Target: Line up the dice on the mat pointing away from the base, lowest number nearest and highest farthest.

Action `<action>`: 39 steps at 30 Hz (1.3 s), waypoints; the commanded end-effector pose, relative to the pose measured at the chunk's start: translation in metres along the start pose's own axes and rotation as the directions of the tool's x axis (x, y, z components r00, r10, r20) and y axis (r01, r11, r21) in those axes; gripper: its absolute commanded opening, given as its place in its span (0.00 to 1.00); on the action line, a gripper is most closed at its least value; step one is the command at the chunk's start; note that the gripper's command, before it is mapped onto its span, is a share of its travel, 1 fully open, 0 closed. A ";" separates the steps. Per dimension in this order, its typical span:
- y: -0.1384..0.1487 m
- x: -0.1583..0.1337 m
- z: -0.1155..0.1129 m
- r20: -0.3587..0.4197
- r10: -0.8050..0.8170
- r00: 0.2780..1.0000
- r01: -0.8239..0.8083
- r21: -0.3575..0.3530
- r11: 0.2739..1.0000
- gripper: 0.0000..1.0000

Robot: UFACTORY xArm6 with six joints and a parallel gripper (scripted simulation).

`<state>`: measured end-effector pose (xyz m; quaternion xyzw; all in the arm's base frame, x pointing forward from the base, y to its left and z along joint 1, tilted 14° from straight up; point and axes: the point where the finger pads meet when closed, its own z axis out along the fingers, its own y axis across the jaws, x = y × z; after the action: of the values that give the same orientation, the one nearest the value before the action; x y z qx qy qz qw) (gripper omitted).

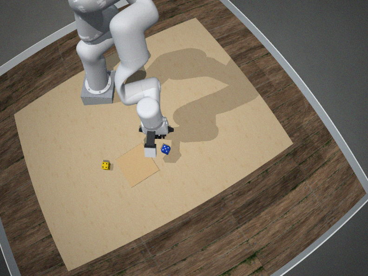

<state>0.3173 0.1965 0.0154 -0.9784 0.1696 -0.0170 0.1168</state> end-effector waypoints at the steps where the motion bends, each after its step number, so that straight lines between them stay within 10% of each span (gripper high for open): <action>1: -0.001 0.001 -0.001 -0.002 0.000 1.000 0.000 0.002 1.000 0.47; 25: -0.001 0.001 -0.001 -0.002 0.000 1.000 0.000 0.002 1.000 0.47; 26: -0.001 0.001 -0.001 -0.002 0.000 1.000 0.000 0.002 1.000 0.27; 39: -0.001 0.001 -0.001 -0.002 0.000 1.000 0.000 0.002 1.000 0.27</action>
<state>0.3173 0.1965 0.0152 -0.9784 0.1696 -0.0170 0.1169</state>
